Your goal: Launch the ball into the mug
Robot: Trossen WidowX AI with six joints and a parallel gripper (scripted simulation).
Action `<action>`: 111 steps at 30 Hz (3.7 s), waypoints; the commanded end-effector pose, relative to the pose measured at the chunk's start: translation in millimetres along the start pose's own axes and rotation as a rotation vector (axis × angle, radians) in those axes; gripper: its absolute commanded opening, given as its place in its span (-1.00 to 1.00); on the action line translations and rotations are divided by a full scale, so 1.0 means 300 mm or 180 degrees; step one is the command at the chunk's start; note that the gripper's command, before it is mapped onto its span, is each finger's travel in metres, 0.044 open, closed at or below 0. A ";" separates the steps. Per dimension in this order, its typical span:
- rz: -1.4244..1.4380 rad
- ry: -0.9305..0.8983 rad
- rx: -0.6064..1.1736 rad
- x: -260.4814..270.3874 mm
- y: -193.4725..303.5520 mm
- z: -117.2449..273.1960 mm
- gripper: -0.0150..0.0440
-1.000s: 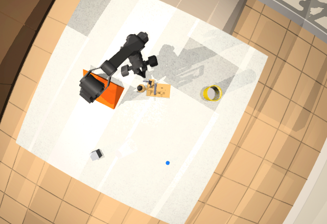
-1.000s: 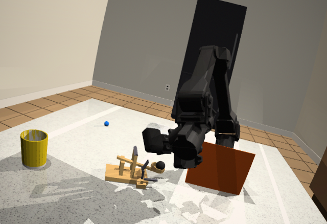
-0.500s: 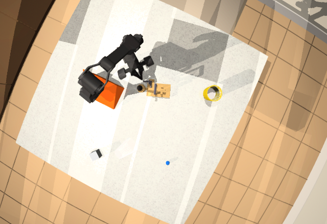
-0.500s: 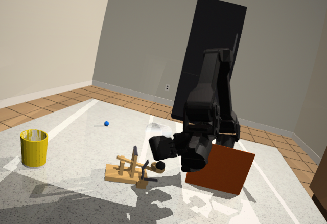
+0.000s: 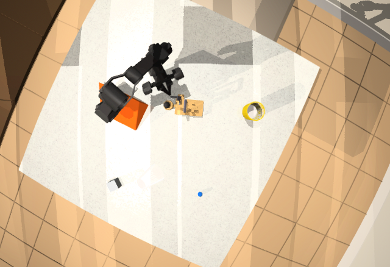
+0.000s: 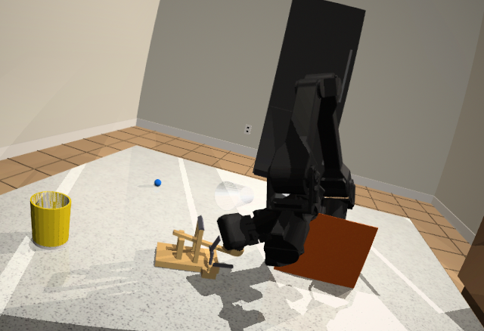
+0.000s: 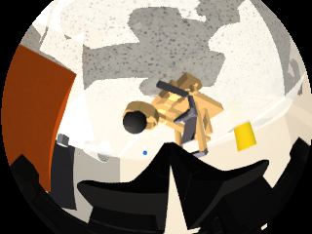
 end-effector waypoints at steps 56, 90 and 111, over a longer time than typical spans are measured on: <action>-0.0007 0.0021 -0.0023 -0.064 -0.106 0.122 -0.49; -0.2395 -0.0245 -0.1143 -0.418 0.031 0.161 1.00; -0.4278 -0.0587 -0.1832 -0.682 0.291 0.088 1.00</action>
Point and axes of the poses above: the point midway between the two fingers, 35 mm back from their tips, its own z axis back along the fingers, its own x axis across the jaws, y = z × x, the point moved 1 cm from there along z, back along the fingers, and after that the axes turned 12 degrees about -z, right-handed, at the moved point
